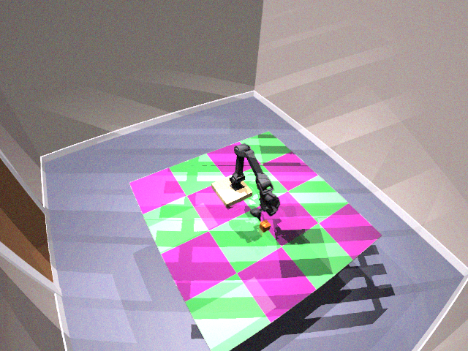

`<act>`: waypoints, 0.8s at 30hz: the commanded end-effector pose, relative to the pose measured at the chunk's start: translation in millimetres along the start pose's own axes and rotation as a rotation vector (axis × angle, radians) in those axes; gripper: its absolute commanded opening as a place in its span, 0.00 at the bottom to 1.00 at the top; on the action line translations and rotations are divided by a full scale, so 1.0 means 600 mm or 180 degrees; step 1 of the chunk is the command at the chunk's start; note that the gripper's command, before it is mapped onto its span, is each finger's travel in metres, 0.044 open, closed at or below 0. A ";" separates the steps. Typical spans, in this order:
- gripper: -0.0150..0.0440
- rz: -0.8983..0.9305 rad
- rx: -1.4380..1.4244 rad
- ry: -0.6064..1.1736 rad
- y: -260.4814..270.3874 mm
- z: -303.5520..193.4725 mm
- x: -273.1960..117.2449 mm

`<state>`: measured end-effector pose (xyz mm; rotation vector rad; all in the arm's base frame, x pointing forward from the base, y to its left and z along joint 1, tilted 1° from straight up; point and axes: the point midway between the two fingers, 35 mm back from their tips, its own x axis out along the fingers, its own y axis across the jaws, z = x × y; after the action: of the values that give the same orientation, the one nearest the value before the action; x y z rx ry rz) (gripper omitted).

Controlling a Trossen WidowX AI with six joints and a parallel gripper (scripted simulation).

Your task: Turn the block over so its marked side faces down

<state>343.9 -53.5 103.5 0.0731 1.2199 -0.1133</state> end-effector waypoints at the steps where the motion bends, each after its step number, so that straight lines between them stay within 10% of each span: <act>1: 1.00 -0.0012 -0.0009 0.0418 -0.001 0.015 -0.003; 24: 1.00 -0.0015 -0.0011 0.1014 0.001 0.008 0.060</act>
<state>361.1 -55.0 81.1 0.0863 1.5358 -0.0998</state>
